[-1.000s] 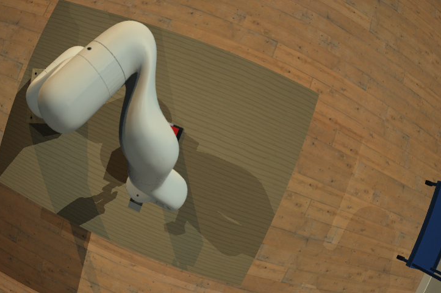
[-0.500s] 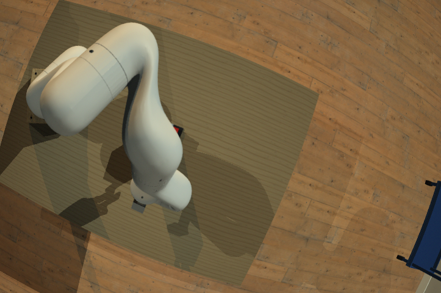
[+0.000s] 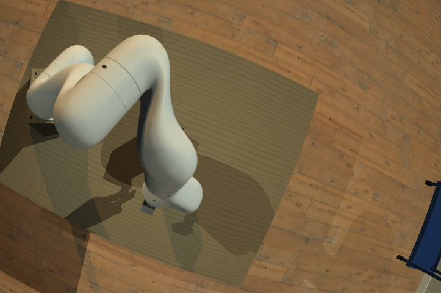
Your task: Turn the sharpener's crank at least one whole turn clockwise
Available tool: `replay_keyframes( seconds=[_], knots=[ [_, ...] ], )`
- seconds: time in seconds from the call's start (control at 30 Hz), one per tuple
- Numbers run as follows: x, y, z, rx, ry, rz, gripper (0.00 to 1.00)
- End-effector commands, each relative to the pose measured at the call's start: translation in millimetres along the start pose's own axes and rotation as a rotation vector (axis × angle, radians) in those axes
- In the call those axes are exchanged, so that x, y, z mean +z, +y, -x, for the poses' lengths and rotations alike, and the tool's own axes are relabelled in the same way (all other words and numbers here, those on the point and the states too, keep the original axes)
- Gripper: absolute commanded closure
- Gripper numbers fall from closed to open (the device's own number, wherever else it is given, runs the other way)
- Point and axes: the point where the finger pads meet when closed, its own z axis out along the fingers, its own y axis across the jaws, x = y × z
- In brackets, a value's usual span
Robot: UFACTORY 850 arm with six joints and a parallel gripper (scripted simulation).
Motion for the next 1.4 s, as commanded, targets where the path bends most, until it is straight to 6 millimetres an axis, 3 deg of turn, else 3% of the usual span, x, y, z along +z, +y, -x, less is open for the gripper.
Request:
replay_keyframes(
  seconds=[0.0, 0.57, 1.37],
  knots=[
    [9.5, -5.4, -0.2, 0.0, 0.0, -0.001, 1.0],
    [25.2, -7.9, -0.2, 0.0, 0.0, -0.001, 1.0],
    [26.8, -7.9, -0.2, 0.0, 0.0, -0.001, 1.0]
  ],
)
